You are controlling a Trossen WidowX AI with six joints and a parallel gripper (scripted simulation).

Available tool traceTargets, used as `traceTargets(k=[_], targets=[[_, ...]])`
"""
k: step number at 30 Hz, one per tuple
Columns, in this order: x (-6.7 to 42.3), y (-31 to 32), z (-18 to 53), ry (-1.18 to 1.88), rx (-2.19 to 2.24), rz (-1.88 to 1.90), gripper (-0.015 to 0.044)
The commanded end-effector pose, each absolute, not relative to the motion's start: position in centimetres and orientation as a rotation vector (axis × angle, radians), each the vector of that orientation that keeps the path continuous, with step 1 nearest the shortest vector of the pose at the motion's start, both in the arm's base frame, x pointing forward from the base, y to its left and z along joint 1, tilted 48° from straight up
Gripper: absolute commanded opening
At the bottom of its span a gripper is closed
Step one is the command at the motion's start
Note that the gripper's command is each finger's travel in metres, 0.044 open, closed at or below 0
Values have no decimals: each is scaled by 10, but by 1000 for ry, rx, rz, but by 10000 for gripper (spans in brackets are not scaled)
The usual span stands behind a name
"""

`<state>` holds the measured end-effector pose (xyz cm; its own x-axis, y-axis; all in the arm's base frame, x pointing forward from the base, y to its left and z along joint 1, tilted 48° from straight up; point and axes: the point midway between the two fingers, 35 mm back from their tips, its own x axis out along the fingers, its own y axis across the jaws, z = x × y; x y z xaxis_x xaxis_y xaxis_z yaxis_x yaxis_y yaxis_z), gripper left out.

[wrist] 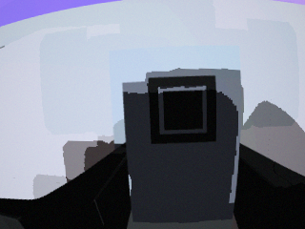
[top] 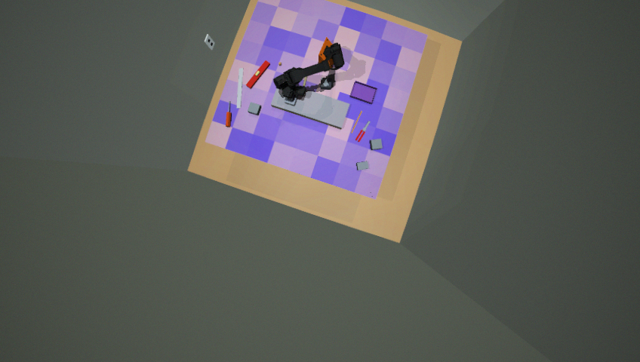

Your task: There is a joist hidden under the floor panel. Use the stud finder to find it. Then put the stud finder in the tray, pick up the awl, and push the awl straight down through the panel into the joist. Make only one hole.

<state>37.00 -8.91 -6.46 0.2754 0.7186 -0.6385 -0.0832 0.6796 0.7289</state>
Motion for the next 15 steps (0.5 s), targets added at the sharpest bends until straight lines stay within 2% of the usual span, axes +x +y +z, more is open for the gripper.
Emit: traceTargets(k=[1, 15], targets=[[369, -77, -53, 1177, 654, 598, 0], [365, -45, -19, 1177, 656, 599, 0]])
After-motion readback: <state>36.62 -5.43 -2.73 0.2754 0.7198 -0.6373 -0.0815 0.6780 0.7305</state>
